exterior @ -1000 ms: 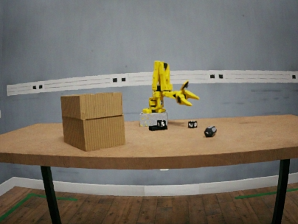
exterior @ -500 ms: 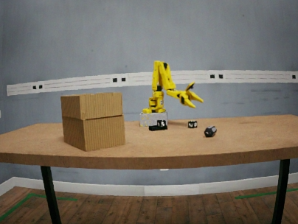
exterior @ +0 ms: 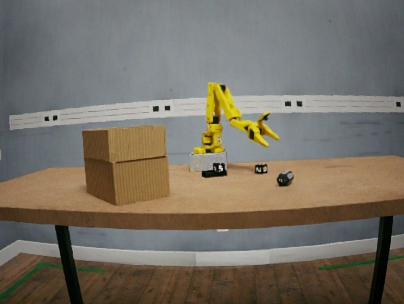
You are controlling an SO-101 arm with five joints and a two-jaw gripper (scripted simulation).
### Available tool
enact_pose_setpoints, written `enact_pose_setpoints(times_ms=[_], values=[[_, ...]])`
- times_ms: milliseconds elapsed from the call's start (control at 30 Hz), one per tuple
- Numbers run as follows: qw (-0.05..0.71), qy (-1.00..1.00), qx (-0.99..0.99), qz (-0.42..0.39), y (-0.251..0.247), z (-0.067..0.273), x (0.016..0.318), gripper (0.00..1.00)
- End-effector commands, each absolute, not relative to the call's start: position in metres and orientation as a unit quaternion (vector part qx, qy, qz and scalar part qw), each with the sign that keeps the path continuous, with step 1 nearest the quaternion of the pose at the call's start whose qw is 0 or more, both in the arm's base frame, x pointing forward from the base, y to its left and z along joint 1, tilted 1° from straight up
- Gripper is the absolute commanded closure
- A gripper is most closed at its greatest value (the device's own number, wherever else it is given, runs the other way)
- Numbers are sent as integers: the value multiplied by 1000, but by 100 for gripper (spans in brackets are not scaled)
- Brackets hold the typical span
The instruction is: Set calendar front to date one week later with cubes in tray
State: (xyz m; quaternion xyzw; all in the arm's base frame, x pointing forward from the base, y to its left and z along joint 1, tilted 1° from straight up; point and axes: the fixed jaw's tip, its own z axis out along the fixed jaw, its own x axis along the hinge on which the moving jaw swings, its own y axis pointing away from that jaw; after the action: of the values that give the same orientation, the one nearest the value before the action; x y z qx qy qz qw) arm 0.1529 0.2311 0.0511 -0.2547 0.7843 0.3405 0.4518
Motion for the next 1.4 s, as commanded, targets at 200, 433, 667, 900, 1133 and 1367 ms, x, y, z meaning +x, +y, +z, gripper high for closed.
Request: enact_pose_setpoints(times_ms=[200, 433, 667, 900, 1133, 1367], values=[[378, 830, -306, 273, 241, 59, 155, 65], [365, 836, -317, 260, 238, 64, 153, 65], [352, 842, -327, 247, 236, 68, 151, 65], [339, 847, -337, 234, 232, 73, 148, 65], [330, 850, -344, 226, 230, 77, 146, 65], [312, 856, -355, 209, 227, 82, 144, 65]])
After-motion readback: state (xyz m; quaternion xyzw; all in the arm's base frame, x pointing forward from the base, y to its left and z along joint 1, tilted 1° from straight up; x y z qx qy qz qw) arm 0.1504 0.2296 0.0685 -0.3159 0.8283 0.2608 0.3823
